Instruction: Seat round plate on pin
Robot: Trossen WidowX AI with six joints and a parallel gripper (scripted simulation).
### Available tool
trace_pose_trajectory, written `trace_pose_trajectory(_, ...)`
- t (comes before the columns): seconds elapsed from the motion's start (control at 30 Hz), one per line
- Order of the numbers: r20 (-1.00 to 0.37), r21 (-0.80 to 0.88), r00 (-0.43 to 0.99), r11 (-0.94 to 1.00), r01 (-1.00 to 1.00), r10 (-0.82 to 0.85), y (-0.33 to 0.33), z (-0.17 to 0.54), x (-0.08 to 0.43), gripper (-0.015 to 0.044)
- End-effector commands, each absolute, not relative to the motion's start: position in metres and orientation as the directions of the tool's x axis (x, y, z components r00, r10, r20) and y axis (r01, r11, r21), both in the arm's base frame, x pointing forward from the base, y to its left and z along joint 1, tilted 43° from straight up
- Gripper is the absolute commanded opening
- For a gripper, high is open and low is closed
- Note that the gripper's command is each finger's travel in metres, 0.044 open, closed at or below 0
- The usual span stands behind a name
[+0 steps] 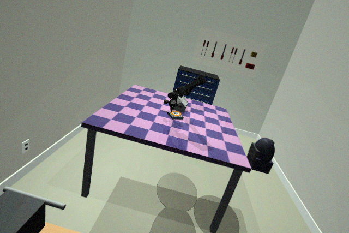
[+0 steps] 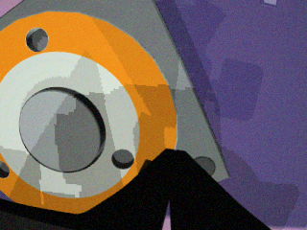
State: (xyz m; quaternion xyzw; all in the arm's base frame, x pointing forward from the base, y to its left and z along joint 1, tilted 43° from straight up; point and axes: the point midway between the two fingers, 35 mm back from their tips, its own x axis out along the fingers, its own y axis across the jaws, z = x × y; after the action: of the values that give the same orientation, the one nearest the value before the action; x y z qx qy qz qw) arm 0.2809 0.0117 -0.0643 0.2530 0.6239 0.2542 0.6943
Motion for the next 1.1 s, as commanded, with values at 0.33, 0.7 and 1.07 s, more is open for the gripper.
trace_pose_trajectory(0.33, -0.739, 0.668, 0.083, 0.743, -0.035, 0.669, 0.016, -0.063, 0.261, 0.0000)
trace_pose_trajectory(0.7, -0.739, 0.669, 0.082, 0.743, -0.035, 0.669, 0.019, -0.060, 0.255, 0.0000)
trace_pose_trajectory(1.07, -0.739, 0.669, 0.082, 0.743, -0.034, 0.669, 0.022, -0.058, 0.249, 0.0000)
